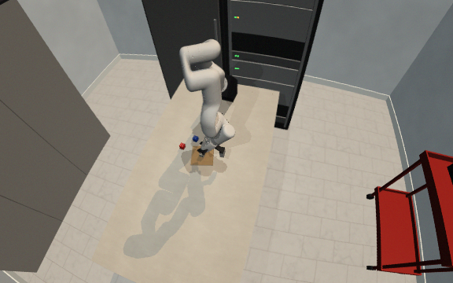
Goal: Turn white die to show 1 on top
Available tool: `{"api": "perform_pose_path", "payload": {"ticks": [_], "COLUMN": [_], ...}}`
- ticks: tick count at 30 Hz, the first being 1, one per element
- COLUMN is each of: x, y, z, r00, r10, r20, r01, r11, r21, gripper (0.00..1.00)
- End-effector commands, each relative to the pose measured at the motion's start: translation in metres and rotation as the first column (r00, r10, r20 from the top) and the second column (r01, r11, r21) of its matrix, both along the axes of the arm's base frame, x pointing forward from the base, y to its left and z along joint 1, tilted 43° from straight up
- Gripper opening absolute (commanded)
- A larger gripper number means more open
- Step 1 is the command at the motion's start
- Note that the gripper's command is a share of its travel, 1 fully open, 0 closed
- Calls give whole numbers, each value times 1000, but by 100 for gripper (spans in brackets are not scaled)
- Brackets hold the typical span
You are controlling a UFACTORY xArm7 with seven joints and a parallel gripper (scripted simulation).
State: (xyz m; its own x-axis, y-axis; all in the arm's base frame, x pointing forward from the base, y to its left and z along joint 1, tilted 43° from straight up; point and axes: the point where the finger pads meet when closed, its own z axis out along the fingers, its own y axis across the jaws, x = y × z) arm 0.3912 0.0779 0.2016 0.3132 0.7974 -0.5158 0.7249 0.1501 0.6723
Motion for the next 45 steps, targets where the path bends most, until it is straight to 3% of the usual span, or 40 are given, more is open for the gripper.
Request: {"api": "perform_pose_path", "payload": {"ticks": [1,26,45], "x": [1,2,18], "y": [1,4,5], "z": [0,-1,-19], "r00": [999,997,997], "r10": [-51,-73,-73], "r20": [15,28,28], "r01": [51,75,75], "r11": [997,994,994], "r21": [-52,-75,-75], "gripper": [47,47,47]}}
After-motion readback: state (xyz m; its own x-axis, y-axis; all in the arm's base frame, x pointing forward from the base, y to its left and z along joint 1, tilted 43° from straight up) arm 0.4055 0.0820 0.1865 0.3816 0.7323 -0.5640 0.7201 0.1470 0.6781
